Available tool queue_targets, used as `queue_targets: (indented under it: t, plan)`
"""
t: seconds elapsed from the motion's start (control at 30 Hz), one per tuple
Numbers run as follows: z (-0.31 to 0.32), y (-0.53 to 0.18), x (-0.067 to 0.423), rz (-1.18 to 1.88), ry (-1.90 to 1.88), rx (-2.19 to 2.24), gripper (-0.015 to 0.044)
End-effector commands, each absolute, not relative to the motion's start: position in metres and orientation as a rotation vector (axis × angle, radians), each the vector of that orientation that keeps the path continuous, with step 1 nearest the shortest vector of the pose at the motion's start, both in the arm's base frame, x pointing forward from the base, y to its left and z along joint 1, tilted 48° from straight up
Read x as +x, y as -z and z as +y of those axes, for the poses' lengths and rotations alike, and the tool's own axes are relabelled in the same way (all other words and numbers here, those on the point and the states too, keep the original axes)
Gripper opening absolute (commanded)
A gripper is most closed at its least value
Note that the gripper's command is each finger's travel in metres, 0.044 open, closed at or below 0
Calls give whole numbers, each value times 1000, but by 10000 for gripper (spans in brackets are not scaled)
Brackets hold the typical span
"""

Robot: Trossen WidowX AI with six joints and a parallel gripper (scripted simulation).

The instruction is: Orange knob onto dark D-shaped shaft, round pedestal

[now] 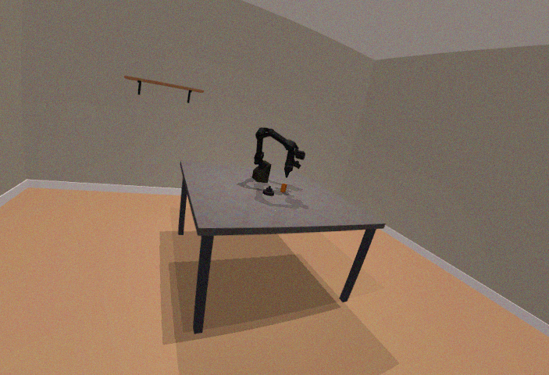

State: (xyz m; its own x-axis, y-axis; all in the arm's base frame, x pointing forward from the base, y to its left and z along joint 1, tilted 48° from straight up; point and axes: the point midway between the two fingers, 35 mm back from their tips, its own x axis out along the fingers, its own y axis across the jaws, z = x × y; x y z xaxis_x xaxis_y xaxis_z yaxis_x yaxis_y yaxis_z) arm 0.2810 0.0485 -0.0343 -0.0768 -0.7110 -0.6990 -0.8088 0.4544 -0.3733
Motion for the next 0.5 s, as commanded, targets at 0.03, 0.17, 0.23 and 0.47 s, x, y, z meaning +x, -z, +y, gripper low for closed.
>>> queue_targets:
  t: [0.03,0.17,0.23,0.47]
  plan:
    - [46,33,282,1826,-117,-1303,440]
    - [46,33,282,1800,14,-1203,440]
    - [46,33,282,1755,185,-1064,440]
    - [46,33,283,1522,712,-573,440]
